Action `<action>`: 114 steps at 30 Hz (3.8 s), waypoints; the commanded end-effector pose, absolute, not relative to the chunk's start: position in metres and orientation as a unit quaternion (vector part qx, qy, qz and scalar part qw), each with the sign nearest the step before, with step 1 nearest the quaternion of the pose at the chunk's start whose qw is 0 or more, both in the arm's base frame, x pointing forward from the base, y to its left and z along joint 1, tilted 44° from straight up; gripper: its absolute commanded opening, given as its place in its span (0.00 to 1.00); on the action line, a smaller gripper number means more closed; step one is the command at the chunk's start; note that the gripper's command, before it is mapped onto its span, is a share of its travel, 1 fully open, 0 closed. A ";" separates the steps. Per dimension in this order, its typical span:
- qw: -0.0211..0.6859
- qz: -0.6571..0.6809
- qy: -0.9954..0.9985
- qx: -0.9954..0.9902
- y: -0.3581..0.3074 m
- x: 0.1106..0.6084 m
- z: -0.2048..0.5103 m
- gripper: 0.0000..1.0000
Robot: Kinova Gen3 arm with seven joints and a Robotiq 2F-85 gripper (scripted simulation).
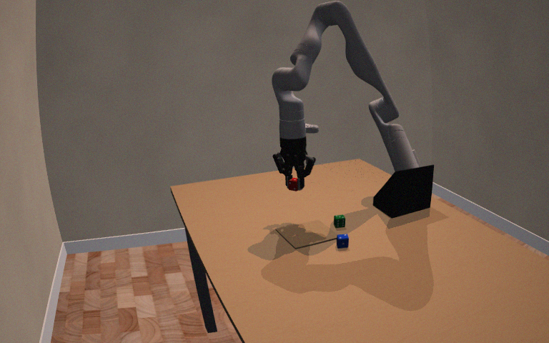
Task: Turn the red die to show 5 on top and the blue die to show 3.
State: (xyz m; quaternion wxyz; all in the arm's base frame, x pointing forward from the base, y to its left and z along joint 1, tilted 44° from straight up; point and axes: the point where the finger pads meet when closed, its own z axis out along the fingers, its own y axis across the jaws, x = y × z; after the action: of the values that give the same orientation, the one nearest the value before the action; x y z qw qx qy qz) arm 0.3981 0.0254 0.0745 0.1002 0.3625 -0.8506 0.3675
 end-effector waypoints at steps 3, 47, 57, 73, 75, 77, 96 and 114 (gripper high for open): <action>0.121 0.360 -0.834 0.401 0.022 0.397 0.074 0.26; 0.335 0.176 -0.302 0.875 0.015 0.408 0.071 0.26; 0.340 0.164 -0.262 0.888 0.015 0.410 0.072 0.26; 0.342 0.167 -0.255 0.889 0.015 0.410 0.072 0.26; 0.344 0.172 -0.253 0.888 0.015 0.410 0.072 0.26; 0.346 0.179 -0.251 0.886 0.015 0.410 0.071 0.26; 0.381 0.314 -0.194 0.848 0.015 0.410 0.070 0.26; 0.413 0.486 -0.109 0.762 0.015 0.408 0.069 0.26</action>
State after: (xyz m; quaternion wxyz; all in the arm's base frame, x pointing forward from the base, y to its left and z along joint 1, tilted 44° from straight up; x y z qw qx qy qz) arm 0.4130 0.0142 0.0743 0.3956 0.7757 -0.1444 0.4701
